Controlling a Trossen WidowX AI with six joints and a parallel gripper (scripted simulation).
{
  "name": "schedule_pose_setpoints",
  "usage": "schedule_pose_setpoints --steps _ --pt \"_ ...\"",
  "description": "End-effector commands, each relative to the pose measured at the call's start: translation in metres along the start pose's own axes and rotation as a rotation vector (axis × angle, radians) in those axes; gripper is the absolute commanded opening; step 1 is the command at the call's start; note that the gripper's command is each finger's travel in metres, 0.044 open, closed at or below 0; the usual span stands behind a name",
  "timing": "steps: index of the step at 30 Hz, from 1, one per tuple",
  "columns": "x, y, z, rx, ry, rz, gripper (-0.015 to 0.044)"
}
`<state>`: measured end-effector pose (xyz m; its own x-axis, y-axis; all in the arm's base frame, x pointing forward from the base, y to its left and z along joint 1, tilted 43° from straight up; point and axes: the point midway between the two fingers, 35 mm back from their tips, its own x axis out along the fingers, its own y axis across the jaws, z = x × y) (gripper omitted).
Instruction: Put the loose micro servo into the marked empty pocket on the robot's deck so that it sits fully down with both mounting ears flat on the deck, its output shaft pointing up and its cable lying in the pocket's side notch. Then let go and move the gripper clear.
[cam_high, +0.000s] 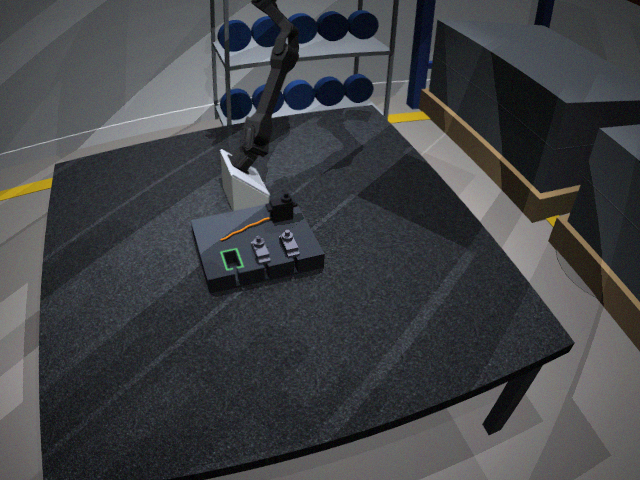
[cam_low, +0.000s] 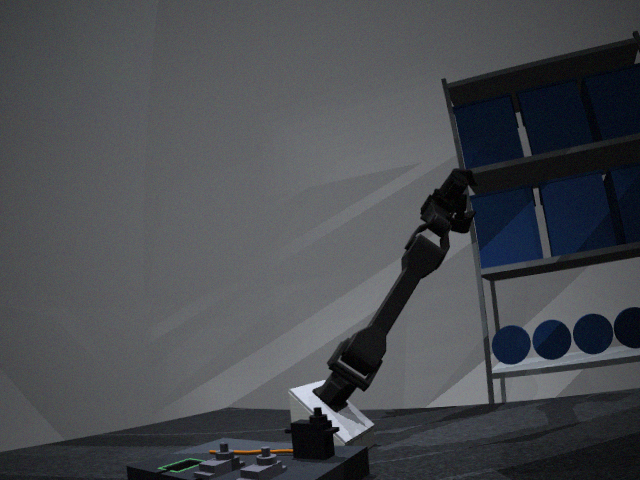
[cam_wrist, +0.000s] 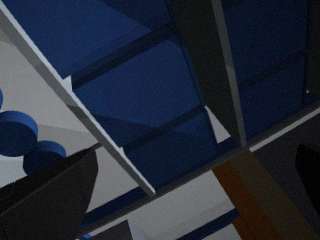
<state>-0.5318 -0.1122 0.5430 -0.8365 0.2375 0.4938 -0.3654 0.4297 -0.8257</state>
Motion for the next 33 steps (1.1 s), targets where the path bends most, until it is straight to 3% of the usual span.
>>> schedule_pose_setpoints --steps 1,17,33 --pt "0.0 0.0 0.001 0.002 -0.002 0.0 0.0426" --pt "-0.063 -0.02 0.101 0.258 -0.318 0.075 0.044" --pt "-0.181 -0.051 0.206 0.484 -0.722 0.231 0.044"
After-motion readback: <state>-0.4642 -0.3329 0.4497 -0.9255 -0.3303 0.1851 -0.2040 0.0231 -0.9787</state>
